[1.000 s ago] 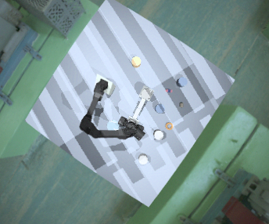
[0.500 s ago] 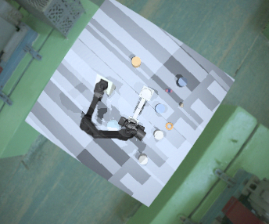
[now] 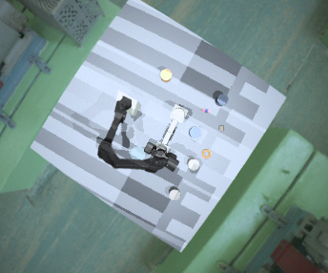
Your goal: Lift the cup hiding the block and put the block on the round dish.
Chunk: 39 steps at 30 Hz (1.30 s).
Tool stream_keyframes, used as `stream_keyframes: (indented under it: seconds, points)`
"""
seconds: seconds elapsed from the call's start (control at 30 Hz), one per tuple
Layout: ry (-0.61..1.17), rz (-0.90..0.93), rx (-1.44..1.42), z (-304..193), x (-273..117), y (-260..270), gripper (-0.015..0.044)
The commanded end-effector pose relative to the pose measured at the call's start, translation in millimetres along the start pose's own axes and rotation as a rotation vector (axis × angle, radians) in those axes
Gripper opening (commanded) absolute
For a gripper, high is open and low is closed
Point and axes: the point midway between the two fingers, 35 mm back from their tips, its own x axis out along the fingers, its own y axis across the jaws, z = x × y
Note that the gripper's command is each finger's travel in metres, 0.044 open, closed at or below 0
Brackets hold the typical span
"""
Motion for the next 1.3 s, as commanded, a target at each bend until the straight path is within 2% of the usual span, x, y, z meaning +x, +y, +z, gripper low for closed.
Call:
stream_keyframes:
  seconds: [0.0, 1.27]
  points:
    - [0.004, 0.009, 0.001, -1.5, -7.7, 2.6, 0.0]
    - [0.001, -0.001, -0.001, -0.6, -48.7, -0.6, 0.0]
